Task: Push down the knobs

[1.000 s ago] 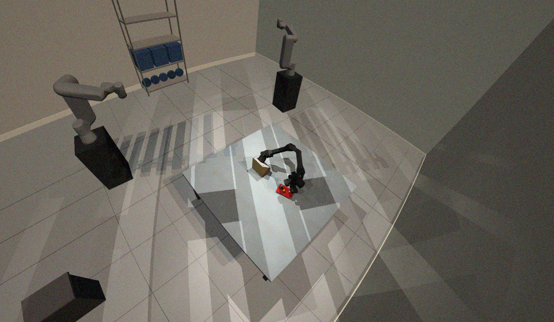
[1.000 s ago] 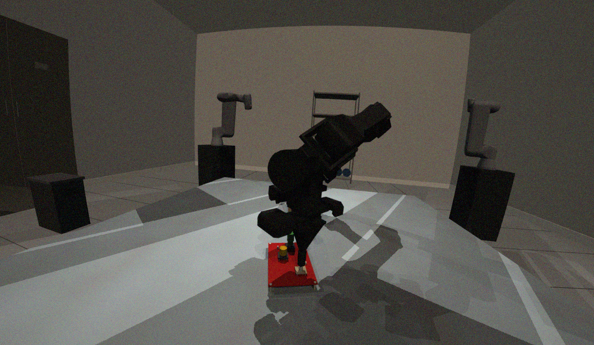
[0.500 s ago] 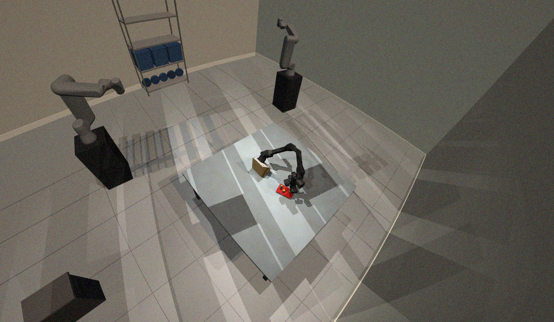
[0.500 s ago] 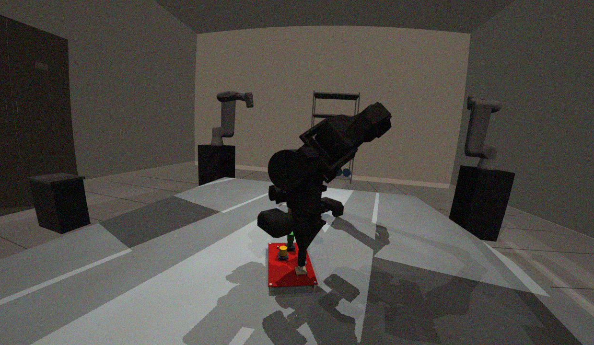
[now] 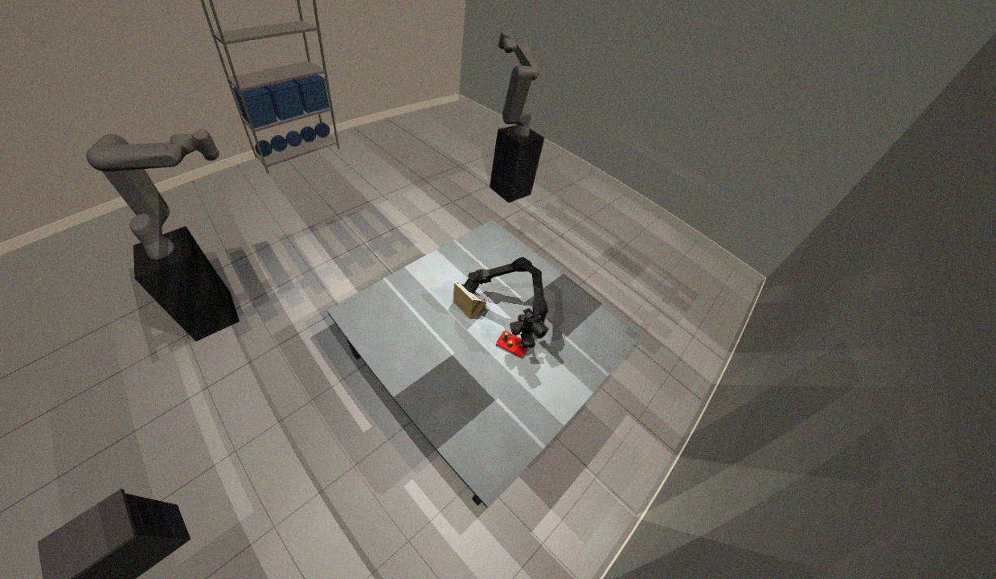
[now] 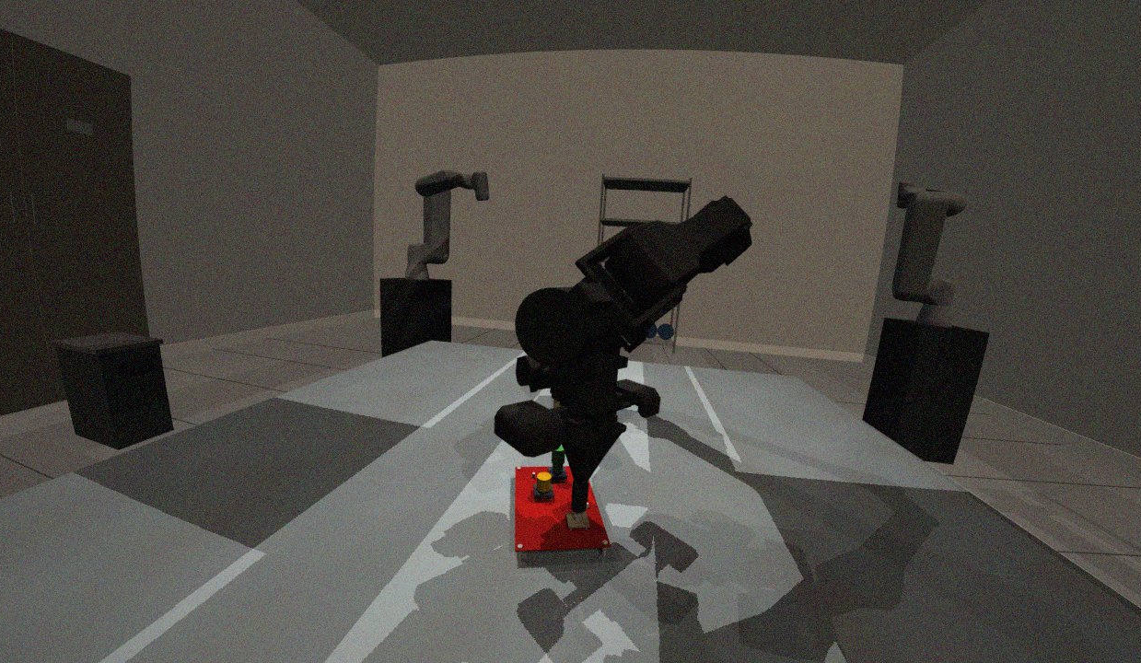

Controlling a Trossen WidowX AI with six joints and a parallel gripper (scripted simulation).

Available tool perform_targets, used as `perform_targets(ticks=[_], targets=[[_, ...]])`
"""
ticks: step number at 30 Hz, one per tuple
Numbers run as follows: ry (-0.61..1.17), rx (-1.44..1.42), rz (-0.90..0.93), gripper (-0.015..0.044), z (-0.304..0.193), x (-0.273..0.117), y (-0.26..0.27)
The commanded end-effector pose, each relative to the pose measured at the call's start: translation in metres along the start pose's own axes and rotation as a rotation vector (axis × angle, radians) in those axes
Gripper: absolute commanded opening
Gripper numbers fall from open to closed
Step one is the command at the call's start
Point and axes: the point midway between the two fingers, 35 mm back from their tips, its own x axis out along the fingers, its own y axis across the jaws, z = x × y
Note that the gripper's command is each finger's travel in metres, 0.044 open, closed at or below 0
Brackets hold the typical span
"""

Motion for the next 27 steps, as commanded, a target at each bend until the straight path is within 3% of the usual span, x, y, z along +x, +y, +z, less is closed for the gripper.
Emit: perform_targets(ticks=[1, 27], targets=[[-0.004, -0.011, -0.008, 0.0000, -0.0027, 0.0090, -0.0010], [-0.004, -0.011, -0.008, 0.0000, -0.0027, 0.0146, -0.0011]])
